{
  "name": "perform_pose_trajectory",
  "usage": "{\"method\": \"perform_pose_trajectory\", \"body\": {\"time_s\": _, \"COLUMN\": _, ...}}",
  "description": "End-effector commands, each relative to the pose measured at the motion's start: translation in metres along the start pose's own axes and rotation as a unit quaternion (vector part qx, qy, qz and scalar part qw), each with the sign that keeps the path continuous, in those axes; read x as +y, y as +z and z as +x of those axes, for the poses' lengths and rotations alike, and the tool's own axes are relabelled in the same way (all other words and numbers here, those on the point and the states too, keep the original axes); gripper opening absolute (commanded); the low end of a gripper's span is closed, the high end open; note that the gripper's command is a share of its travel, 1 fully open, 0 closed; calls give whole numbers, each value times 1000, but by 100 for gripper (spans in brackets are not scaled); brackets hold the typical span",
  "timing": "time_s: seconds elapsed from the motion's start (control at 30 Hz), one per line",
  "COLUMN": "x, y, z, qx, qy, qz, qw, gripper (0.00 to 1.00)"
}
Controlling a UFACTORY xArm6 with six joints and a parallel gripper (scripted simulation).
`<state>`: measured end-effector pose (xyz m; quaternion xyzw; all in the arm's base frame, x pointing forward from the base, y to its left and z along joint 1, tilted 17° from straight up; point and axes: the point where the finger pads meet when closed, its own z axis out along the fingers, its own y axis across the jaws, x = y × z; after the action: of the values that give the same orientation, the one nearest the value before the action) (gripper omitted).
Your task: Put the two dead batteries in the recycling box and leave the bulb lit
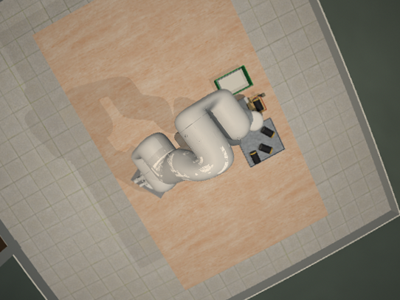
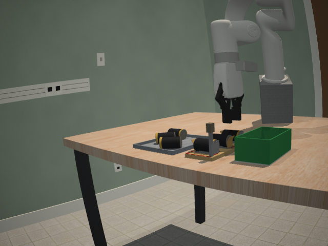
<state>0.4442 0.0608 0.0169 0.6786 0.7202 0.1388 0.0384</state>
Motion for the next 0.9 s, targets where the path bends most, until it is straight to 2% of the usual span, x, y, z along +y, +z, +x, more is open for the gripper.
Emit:
{"method": "perform_pose_trajectory", "body": {"time_s": 0.0, "x": 1, "y": 2, "z": 0, "qx": 0, "qy": 0, "qz": -2, "qw": 1000, "gripper": 51}}
{"method": "perform_pose_trajectory", "body": {"time_s": 0.27, "x": 1, "y": 32, "z": 0, "qx": 0, "qy": 0, "qz": -2, "qw": 1000, "gripper": 51}}
{"method": "perform_pose_trajectory", "body": {"time_s": 0.87, "x": 1, "y": 44, "z": 0, "qx": 0, "qy": 0, "qz": -2, "qw": 1000, "gripper": 51}}
